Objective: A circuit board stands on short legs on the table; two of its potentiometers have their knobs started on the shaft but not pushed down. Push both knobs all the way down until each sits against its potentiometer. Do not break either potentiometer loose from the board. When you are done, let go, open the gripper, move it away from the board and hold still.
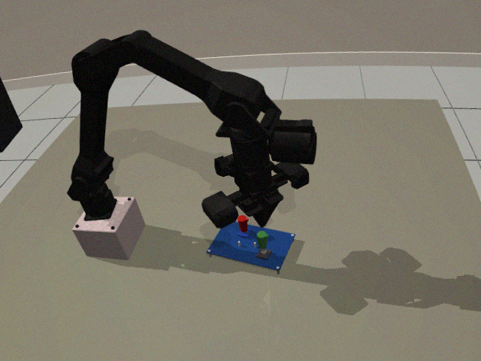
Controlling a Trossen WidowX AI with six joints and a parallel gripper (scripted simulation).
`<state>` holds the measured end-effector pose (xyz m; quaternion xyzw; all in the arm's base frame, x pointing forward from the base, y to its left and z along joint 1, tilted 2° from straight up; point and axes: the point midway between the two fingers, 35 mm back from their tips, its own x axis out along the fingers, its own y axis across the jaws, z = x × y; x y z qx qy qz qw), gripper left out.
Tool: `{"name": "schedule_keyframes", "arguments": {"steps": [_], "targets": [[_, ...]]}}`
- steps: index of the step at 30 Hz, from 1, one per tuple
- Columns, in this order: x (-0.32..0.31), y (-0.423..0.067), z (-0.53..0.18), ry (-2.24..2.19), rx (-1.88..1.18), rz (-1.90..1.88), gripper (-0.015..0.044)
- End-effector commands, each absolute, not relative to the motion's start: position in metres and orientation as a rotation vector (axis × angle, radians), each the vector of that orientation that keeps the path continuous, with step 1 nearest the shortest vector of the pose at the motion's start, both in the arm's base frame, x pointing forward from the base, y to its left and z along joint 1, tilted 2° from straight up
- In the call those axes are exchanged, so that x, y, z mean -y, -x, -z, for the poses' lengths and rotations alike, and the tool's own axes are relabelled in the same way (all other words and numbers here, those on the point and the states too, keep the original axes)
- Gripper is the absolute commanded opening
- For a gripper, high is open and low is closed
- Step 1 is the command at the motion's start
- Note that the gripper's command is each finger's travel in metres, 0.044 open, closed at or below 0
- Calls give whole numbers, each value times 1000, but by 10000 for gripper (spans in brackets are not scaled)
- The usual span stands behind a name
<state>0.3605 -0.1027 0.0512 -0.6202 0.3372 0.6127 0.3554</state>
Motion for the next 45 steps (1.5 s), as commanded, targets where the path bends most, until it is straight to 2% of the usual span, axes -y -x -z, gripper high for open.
{"name": "schedule_keyframes", "arguments": {"steps": [1,45], "targets": [[103,-358,-41,1599,-876,-1596,0],[102,-358,-27,1599,-876,-1596,0]]}}
